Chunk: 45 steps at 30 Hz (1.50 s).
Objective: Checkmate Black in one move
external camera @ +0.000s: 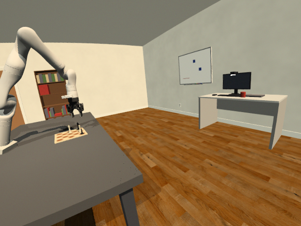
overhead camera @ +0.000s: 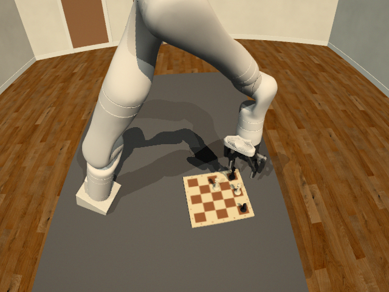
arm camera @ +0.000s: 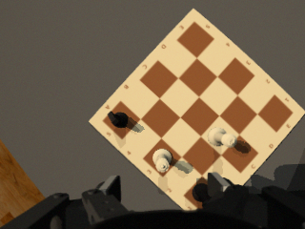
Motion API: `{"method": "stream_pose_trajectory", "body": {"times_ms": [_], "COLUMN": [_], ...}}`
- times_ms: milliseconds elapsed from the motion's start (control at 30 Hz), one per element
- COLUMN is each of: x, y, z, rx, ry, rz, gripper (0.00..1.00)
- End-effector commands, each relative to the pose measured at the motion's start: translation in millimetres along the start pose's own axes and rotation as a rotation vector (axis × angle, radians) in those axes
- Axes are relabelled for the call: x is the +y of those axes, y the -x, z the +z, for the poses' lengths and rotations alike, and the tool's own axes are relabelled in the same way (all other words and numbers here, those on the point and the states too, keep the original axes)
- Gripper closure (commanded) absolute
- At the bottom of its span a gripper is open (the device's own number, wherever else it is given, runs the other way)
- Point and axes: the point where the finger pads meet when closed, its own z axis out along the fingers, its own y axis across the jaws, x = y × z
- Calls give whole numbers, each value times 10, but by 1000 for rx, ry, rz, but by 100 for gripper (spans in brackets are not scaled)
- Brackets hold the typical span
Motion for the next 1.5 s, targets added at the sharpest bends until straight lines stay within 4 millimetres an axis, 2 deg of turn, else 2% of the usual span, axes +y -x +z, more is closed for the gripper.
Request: {"method": "stream_pose_trajectory", "body": {"times_ms": [0, 667, 1167, 1467], "x": [-4, -4, -3, -2], "y": [3, 3, 3, 3], "z": [-7, -57, -550, -636], "rx": [-1, -1, -1, -1], "ry": [-2, -2, -2, -2], "rz": [0, 0, 0, 0], "gripper": [0, 0, 0, 0]}}
